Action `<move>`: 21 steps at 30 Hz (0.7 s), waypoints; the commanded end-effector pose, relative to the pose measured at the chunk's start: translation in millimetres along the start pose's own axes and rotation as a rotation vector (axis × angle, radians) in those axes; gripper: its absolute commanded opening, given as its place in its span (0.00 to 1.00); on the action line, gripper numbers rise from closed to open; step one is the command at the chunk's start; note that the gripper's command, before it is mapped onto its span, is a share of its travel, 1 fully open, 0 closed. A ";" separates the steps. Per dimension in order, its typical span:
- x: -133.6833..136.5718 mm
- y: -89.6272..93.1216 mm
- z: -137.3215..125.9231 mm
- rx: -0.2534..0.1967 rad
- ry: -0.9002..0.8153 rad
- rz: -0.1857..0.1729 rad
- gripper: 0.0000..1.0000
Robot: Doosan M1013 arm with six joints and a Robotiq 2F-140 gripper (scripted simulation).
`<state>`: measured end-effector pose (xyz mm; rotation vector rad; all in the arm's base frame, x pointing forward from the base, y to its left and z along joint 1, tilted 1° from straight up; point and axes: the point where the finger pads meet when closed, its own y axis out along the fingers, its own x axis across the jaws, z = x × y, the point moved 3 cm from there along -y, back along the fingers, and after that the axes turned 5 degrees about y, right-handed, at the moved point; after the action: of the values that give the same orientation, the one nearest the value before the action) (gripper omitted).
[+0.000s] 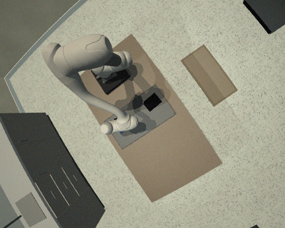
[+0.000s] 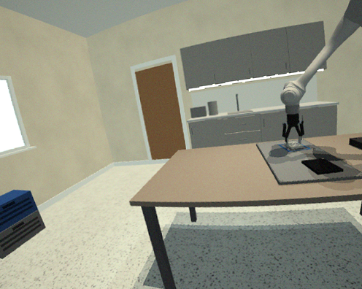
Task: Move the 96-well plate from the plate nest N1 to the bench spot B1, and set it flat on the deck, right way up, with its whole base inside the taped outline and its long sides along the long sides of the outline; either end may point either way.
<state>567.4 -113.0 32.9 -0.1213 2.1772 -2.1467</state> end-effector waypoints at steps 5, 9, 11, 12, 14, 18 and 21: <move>0.0 1.0 0.0 0.000 0.000 0.000 0.00; 0.0 1.5 0.0 0.000 0.000 0.000 0.00; 0.0 1.7 0.0 0.000 0.000 0.000 0.00; 0.0 1.9 0.0 0.000 0.000 0.000 0.00; 0.0 2.2 0.0 0.000 0.000 0.000 0.00; 0.0 2.9 0.0 0.000 0.000 0.000 0.00; 0.0 3.4 0.0 0.000 0.000 0.000 0.00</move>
<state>567.4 -112.9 29.7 -0.1213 2.1772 -2.1467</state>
